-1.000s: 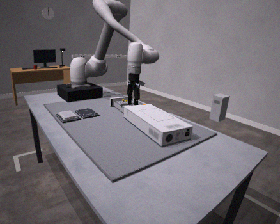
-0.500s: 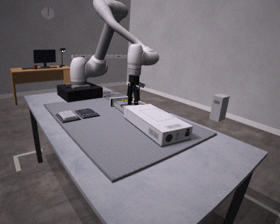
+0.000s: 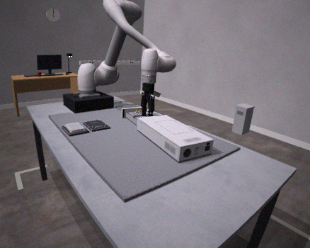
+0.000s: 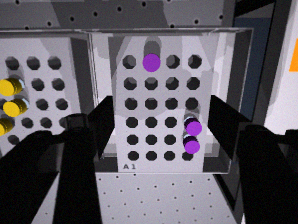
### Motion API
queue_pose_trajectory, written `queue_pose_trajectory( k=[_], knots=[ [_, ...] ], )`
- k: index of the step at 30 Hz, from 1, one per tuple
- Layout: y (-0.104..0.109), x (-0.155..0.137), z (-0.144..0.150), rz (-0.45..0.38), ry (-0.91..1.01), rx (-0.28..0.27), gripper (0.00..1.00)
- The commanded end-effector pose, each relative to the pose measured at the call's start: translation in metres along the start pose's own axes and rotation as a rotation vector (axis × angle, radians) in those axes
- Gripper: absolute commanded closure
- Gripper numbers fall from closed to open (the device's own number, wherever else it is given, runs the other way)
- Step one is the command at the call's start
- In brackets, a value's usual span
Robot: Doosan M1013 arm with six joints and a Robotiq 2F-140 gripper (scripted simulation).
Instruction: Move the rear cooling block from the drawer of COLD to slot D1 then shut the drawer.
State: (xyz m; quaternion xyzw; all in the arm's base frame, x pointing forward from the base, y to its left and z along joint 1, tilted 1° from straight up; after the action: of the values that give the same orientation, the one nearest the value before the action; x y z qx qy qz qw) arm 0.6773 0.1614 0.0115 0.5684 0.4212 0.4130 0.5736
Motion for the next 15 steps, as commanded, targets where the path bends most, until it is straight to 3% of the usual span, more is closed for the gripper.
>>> queue_pose_trajectory(
  k=[1, 15],
  knots=[
    [-0.0005, -0.0012, 0.0007, 0.000, -0.001, -0.001, 0.49],
    [-0.0005, -0.0012, 0.0007, 0.000, -0.001, -0.001, 0.67]
  ],
)
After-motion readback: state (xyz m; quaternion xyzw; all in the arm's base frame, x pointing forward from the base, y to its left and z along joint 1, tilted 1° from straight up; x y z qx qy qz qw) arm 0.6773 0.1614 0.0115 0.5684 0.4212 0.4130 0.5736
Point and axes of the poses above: the point where the finger pads meet when closed, its own y axis back along the fingers, its own z axis across the jaws, x = y × z, the point moved 4 cm from there along y, back along the fingers, and after that the axes turned 10 degrees about -y, right-handed, at the moved point
